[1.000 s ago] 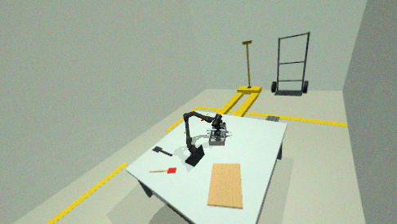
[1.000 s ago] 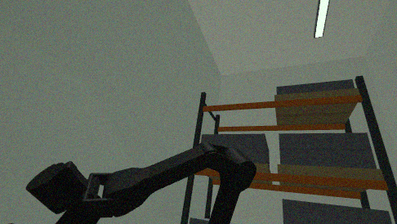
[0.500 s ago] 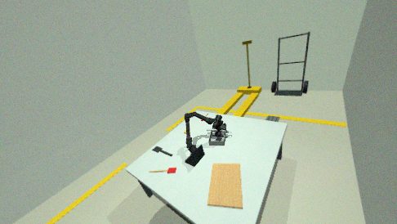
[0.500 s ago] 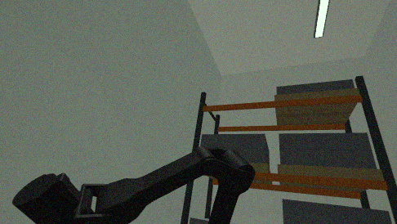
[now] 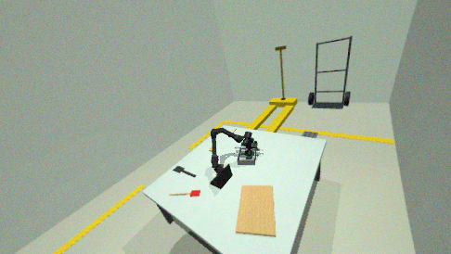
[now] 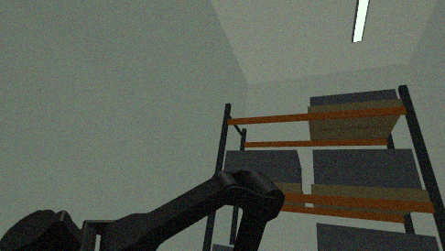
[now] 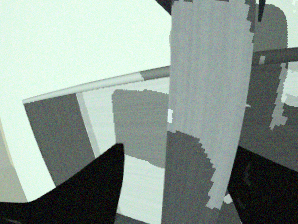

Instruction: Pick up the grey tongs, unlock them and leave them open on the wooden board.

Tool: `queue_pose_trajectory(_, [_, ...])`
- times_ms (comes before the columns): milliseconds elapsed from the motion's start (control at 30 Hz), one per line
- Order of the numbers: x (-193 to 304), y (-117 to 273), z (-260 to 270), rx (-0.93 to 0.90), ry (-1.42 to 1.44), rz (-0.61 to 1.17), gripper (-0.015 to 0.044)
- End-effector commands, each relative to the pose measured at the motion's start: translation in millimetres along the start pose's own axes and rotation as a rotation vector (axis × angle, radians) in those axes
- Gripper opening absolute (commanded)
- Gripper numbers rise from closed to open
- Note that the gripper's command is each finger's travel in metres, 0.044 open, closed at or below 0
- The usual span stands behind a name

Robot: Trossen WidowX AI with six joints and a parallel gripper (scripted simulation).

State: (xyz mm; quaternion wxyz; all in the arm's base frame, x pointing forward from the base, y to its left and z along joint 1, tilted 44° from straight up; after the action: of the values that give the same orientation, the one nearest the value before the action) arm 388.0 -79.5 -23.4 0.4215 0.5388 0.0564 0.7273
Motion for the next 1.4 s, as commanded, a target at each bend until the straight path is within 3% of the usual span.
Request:
queue_pose_trajectory(0, [-1.6,-4.2,-2.9,0.004,-0.011,-0.004,0.026])
queue_pose_trajectory(33, [-1.6,-4.2,-2.9,0.004,-0.011,-0.004,0.026])
queue_pose_trajectory(200, [0.3,-1.8,-0.5,0.001,-0.001,0.001,0.0129])
queue_pose_trajectory(633, [0.3,-1.8,-0.5,0.001,-0.001,0.001,0.0042])
queue_pose_trajectory(867, [0.0,4.2,3.9,0.002,-0.001,-0.001,-0.0142])
queue_pose_trajectory(1100, [4.9,62.7,37.3,0.005,-0.01,-0.007,-0.015])
queue_pose_trajectory(1367, [5.3,64.7,38.2,0.005,-0.01,-0.007,-0.015])
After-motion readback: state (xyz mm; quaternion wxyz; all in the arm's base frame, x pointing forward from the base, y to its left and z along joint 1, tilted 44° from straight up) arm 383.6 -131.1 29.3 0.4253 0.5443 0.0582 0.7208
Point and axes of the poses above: the point midway between the two fingers, 35 mm back from their tips, its own y axis back along the fingers, its own z axis across the jaws, x = y × z, the point moved 5 cm from there along y, back along the fingers, and after that the axes turned 8 degrees about -y, right-handed, at the moved point
